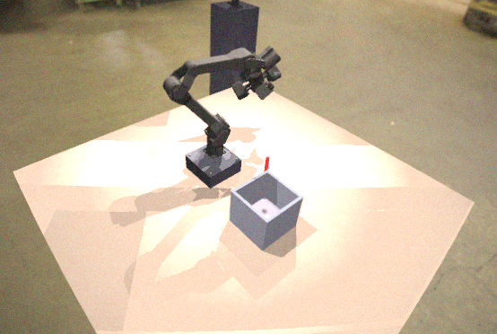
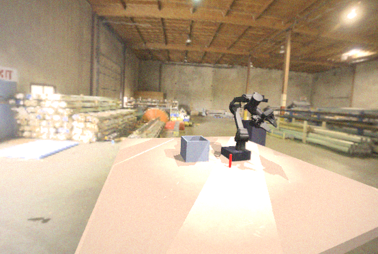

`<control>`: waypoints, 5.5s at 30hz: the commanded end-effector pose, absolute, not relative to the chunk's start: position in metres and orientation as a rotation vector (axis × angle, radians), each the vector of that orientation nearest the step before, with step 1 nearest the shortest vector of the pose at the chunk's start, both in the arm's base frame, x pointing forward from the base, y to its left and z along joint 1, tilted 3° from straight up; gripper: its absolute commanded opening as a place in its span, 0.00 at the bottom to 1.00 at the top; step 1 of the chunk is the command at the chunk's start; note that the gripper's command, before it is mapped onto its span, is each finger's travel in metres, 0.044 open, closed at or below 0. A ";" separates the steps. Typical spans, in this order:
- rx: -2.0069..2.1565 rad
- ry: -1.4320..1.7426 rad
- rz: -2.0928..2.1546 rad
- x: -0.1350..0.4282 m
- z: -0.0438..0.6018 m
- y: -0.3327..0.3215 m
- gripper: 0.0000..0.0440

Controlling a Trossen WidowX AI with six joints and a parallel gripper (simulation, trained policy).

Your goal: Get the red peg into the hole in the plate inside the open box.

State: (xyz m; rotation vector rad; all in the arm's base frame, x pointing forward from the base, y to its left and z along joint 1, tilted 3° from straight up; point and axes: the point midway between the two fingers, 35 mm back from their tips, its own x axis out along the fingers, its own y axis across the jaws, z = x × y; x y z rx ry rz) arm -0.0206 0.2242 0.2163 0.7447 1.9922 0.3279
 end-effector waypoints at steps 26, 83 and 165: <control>0.965 1.562 -0.579 0.115 0.166 0.174 1.00; 0.964 1.495 -0.947 0.173 0.013 0.133 0.03; 1.157 1.173 -0.899 0.289 0.166 -0.025 0.00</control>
